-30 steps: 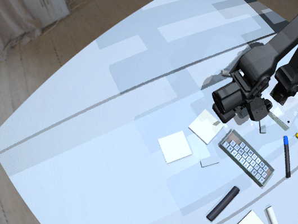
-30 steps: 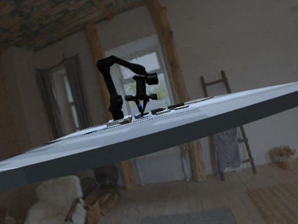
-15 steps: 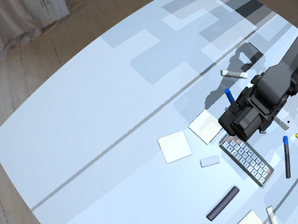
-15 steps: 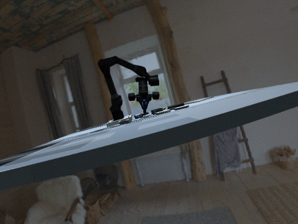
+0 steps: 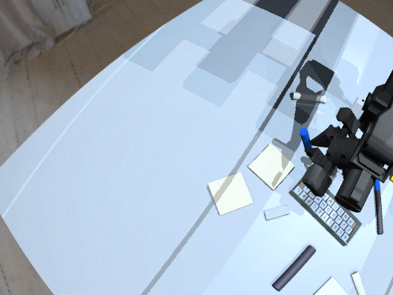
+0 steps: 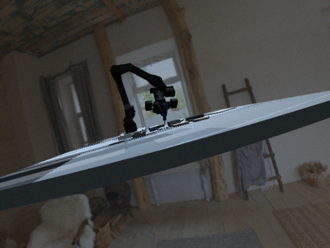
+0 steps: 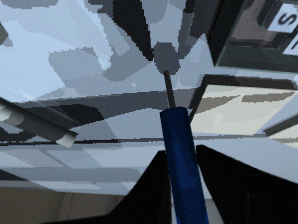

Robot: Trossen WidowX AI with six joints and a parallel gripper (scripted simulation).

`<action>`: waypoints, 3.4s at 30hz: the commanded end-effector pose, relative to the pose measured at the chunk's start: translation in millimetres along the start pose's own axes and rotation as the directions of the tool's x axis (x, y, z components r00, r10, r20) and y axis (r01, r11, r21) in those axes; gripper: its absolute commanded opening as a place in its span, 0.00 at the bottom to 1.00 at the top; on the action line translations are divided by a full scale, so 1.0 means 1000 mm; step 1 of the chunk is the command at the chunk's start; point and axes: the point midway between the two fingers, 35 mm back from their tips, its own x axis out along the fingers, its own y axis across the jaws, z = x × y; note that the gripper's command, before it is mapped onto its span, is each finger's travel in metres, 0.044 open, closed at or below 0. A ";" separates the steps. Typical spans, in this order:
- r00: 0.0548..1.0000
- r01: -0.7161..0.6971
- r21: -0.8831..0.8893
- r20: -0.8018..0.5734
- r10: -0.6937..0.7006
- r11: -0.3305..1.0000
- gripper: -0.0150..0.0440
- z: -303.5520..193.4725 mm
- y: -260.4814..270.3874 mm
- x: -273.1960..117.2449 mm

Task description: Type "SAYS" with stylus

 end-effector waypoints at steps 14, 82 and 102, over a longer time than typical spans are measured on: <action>0.924 0.221 -0.135 -0.289 -0.252 0.966 0.25 0.010 -0.030 -0.050; 0.855 0.313 -0.191 -0.371 -0.364 0.930 0.39 0.048 -0.045 -0.031; 0.855 0.313 -0.191 -0.371 -0.364 0.930 0.39 0.047 -0.045 -0.033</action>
